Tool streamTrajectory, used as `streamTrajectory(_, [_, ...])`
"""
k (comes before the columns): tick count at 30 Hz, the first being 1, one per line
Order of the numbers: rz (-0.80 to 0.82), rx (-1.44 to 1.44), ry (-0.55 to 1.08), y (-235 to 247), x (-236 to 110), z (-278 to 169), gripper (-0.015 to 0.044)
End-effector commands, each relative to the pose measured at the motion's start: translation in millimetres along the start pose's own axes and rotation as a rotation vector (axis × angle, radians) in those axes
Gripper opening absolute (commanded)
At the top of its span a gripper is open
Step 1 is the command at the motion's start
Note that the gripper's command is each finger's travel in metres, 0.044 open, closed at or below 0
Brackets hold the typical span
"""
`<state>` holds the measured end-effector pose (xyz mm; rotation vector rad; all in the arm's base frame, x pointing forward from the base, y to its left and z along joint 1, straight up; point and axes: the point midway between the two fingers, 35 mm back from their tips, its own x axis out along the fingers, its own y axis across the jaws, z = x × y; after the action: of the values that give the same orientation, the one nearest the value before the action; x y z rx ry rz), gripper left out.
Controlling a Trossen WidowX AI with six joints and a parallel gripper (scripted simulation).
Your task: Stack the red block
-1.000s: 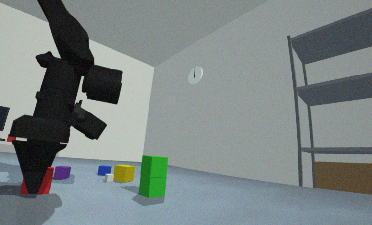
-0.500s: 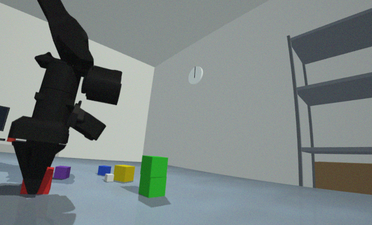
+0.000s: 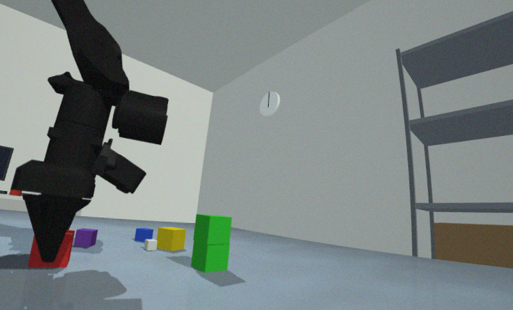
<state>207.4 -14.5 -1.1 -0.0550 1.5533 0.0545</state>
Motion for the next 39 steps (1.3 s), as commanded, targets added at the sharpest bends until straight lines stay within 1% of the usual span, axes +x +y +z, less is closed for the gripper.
streamTrajectory(1, [-0.002, -0.004, -0.001, -0.4, -2.6, 0.3, 0.0052])
streamTrajectory(3, [-0.002, -0.004, -0.001, -0.3, -8.7, 0.6, 0.0])
streamTrajectory(25, [-0.002, -0.004, -0.001, 0.2, -116.8, 0.3, 0.0])
streamTrajectory(35, [-0.002, -0.004, -0.001, 0.3, -120.1, 1.8, 0.0])
streamTrajectory(39, [-0.003, -0.004, -0.002, -2.2, -124.6, 15.2, 0.0])
